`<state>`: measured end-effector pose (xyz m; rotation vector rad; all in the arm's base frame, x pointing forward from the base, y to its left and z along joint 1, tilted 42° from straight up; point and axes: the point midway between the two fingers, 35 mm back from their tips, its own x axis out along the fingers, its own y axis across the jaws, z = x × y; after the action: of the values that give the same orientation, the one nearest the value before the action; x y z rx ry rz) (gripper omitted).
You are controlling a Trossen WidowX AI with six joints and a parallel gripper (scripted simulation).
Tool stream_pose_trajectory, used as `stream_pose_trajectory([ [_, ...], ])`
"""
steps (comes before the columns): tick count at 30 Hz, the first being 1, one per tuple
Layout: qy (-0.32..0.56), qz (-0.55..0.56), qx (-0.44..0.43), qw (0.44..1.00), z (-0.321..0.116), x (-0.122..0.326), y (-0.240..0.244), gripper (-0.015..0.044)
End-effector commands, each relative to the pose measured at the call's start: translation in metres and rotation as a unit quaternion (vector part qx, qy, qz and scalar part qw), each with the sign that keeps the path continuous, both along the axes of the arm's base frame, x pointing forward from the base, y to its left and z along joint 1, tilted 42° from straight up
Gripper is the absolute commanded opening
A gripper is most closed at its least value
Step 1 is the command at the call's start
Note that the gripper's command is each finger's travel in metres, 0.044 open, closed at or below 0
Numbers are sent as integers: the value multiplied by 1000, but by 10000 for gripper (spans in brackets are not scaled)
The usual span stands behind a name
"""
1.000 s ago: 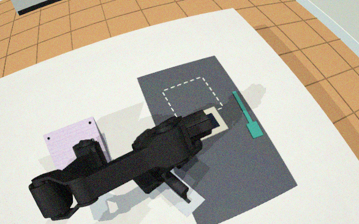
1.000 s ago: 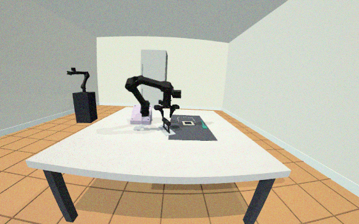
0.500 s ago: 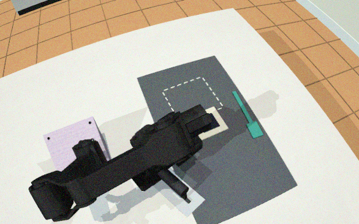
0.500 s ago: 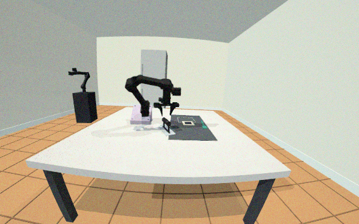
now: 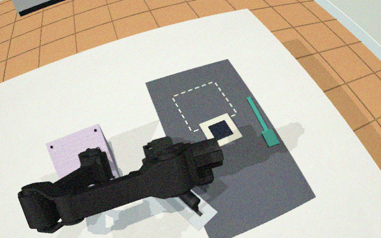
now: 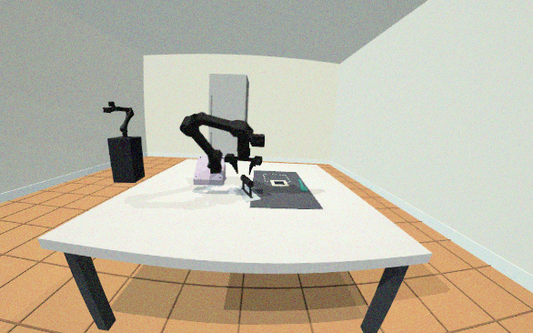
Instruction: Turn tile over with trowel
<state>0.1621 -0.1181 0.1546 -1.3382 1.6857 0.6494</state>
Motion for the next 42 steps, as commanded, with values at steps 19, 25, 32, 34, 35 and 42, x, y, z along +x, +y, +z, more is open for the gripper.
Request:
stream_pose_trajectory([
  [19,-121,-185,61,973,-11,-26,-10,300],
  [25,-178,-261,86,945,-16,-29,-9,300],
  [32,-242,-346,115,899,-21,-32,-7,300],
  [34,-259,-370,123,884,-22,-33,-7,300],
  [35,-268,-381,127,876,-23,-33,-7,300],
  [42,-326,-458,156,812,-26,-34,-6,300],
])
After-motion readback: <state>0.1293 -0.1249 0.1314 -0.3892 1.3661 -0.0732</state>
